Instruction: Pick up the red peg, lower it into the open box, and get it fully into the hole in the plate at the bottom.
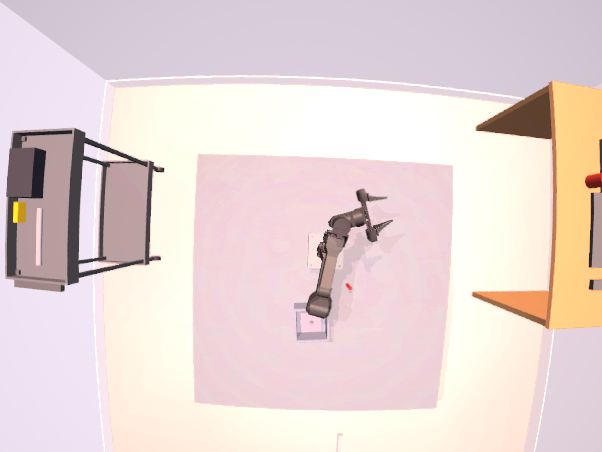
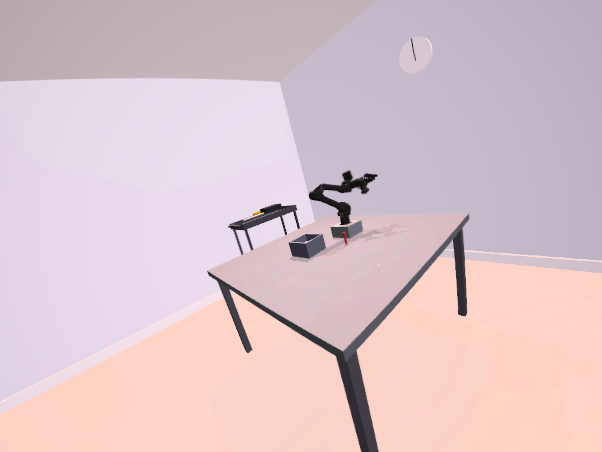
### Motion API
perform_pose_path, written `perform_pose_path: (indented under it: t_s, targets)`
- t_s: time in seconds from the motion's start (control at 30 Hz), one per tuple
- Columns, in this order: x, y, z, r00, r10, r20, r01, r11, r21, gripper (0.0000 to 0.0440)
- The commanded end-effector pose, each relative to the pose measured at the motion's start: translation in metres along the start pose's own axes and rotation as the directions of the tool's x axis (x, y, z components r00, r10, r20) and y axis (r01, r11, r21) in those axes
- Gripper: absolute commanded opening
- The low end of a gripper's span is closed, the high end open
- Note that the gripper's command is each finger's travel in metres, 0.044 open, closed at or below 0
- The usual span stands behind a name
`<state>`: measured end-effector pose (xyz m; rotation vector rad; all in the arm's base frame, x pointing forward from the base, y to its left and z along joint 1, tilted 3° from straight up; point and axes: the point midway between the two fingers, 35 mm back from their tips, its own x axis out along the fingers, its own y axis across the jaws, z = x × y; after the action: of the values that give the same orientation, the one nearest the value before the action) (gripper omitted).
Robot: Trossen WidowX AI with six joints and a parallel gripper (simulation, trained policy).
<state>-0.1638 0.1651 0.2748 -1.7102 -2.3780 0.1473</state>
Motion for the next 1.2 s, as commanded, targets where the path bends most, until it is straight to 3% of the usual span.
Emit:
perform_pose_path:
  t_s: [0.0,0.07,0.3,0.53,0.83,1.17]
  targets:
    - [0.001,0.0,-0.004,1.0,0.005,-0.008,-0.005,0.999,0.034,0.0415]
    - [0.004,0.001,-0.012,1.0,0.017,-0.021,-0.015,0.995,0.101,0.044]
    - [0.015,0.008,-0.042,0.995,0.058,-0.08,-0.029,0.944,0.328,0.044]
    - [0.026,0.02,-0.073,0.984,0.113,-0.141,-0.021,0.846,0.533,0.044]
    - [0.044,0.049,-0.109,0.953,0.222,-0.207,0.008,0.663,0.749,0.044]
    - [0.063,0.099,-0.141,0.893,0.38,-0.241,0.071,0.409,0.91,0.044]
